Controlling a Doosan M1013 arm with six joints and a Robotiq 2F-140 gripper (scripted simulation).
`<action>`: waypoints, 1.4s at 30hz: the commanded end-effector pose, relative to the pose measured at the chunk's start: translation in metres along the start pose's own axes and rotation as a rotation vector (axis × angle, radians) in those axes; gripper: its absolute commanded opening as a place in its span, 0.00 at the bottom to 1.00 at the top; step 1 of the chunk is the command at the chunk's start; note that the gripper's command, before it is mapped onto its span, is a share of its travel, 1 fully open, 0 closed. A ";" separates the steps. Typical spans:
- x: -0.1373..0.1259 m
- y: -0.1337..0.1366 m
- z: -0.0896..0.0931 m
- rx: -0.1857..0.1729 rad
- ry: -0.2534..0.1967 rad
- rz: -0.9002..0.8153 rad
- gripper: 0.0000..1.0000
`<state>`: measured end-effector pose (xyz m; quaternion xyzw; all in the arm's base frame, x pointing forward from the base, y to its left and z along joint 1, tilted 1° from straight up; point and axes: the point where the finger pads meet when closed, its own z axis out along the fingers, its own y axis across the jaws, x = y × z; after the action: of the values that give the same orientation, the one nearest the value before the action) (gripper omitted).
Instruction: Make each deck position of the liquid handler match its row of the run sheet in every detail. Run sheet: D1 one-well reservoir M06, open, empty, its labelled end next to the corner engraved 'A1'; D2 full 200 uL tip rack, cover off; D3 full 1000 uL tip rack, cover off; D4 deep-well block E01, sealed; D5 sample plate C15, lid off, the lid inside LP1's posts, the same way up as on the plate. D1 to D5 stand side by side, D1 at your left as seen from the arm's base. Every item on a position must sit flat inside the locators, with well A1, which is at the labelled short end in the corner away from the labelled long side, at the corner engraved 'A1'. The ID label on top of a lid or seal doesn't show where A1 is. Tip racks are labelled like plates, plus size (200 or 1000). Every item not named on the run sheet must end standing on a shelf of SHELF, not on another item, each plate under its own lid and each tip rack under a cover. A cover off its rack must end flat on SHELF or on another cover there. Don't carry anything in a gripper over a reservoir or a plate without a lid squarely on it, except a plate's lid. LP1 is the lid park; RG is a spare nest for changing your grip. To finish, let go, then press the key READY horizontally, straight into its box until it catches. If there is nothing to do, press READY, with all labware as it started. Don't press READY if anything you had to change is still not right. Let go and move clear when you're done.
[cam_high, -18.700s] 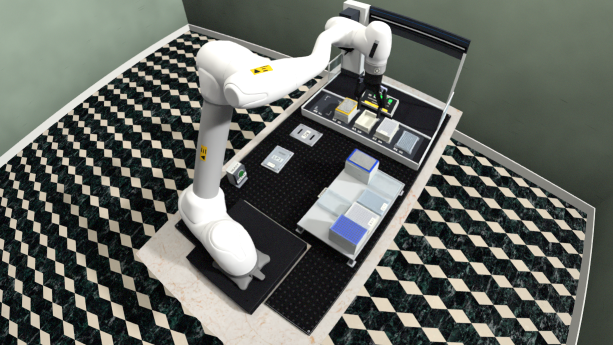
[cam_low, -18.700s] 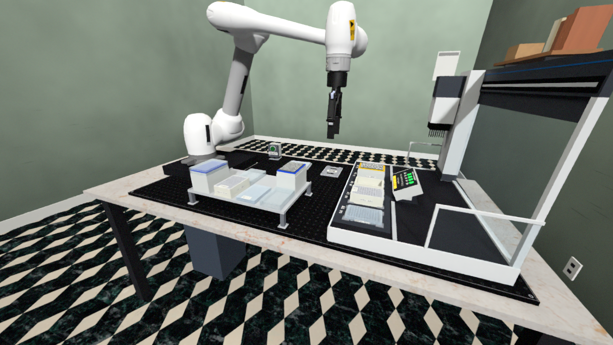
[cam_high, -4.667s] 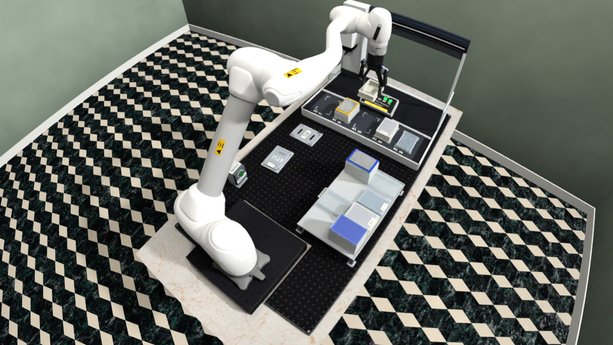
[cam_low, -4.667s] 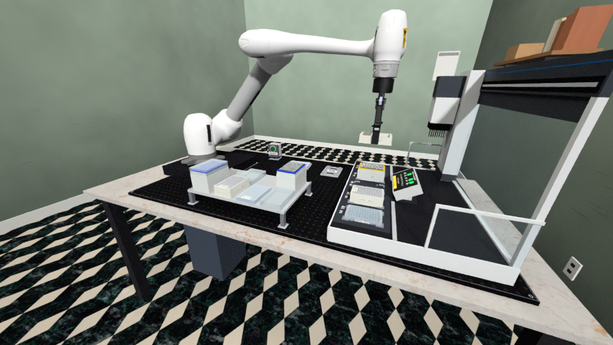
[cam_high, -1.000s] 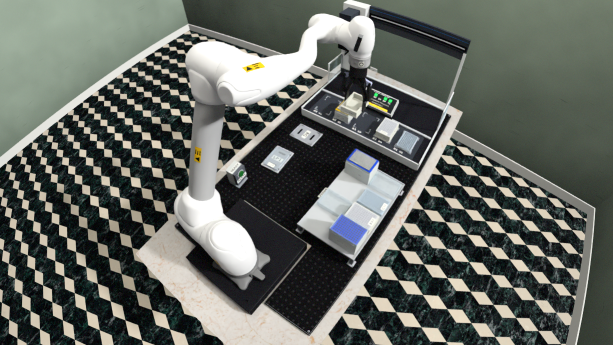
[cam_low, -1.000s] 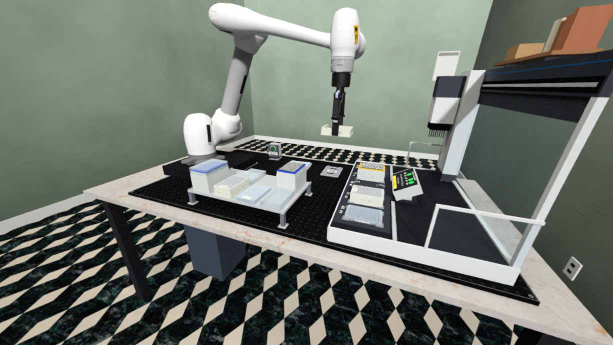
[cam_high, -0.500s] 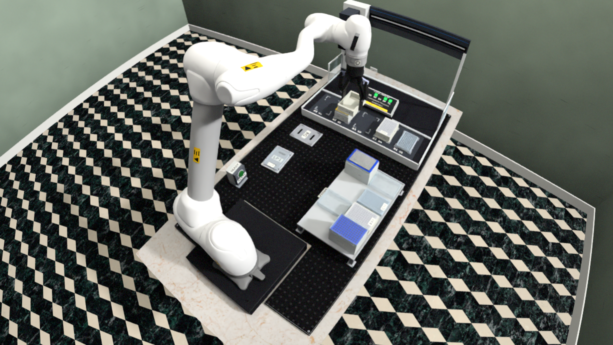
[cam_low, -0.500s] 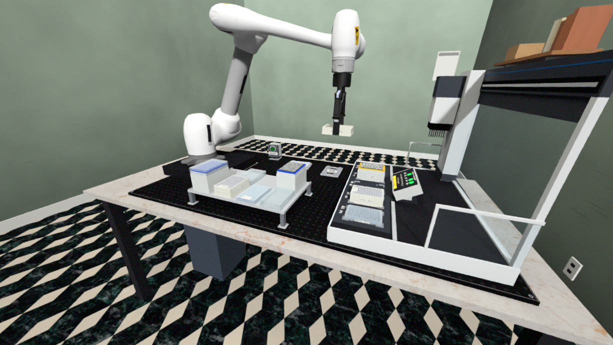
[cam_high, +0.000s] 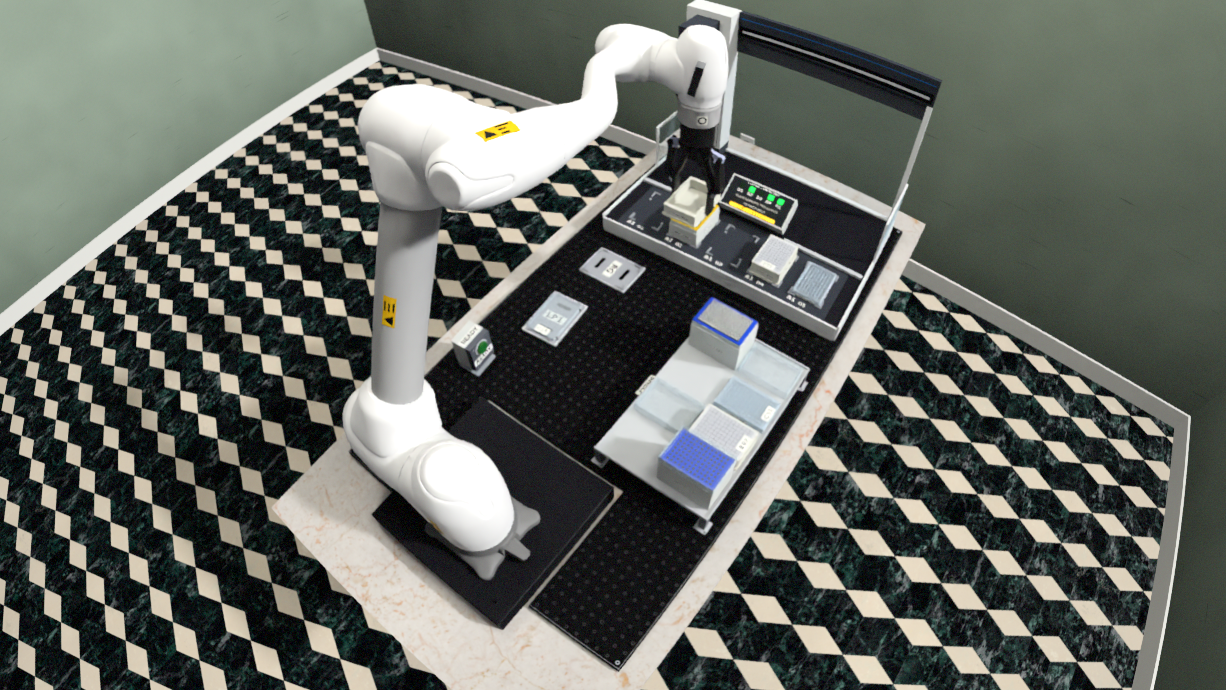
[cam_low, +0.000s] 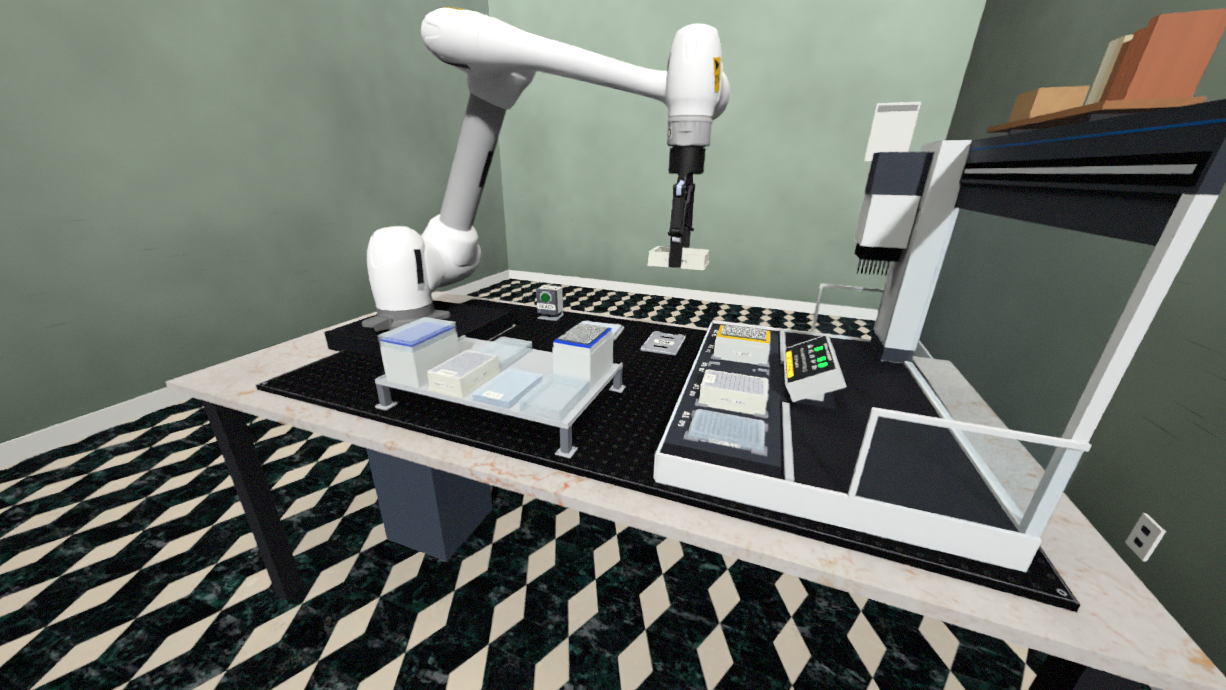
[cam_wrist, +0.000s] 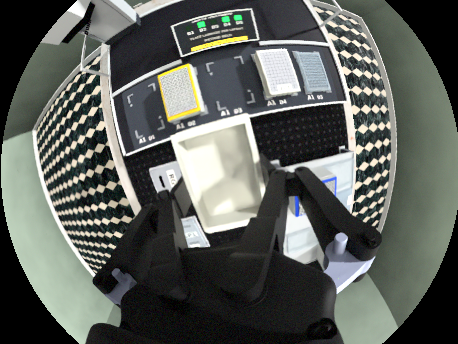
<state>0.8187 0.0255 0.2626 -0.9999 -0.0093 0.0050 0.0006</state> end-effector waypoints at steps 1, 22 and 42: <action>0.000 -0.006 -0.001 0.000 0.002 0.000 0.10; 0.002 -0.049 -0.001 0.001 0.002 -0.001 0.10; 0.003 -0.091 -0.001 0.001 0.002 -0.001 0.10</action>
<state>0.8195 0.1119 0.2627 -0.9999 -0.0097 0.0050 0.0006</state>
